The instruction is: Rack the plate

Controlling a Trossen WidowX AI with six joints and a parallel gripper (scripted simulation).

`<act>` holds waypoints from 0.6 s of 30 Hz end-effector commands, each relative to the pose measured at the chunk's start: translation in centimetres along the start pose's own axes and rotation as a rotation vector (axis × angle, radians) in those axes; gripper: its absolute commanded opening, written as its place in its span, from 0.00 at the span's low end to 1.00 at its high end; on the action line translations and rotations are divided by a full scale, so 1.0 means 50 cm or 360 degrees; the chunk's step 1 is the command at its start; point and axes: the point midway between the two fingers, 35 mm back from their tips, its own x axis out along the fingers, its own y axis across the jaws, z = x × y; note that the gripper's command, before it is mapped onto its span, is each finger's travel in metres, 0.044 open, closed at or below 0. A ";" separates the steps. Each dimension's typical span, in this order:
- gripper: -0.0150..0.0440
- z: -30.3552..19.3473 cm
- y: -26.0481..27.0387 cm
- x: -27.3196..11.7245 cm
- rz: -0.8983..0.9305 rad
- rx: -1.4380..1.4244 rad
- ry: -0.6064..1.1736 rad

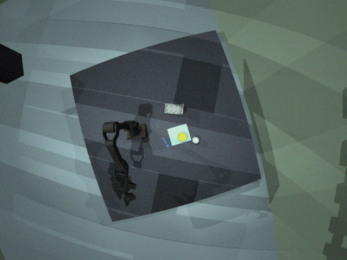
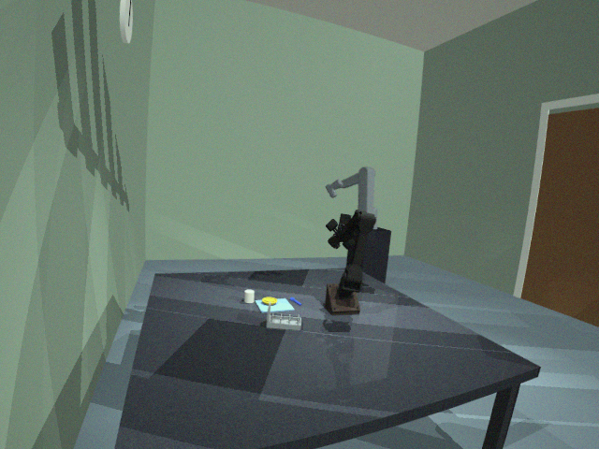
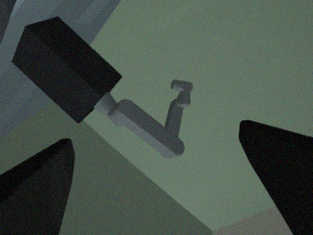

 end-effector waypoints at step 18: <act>0.93 0.222 -0.238 -0.100 -0.0042 0.0175 -0.0616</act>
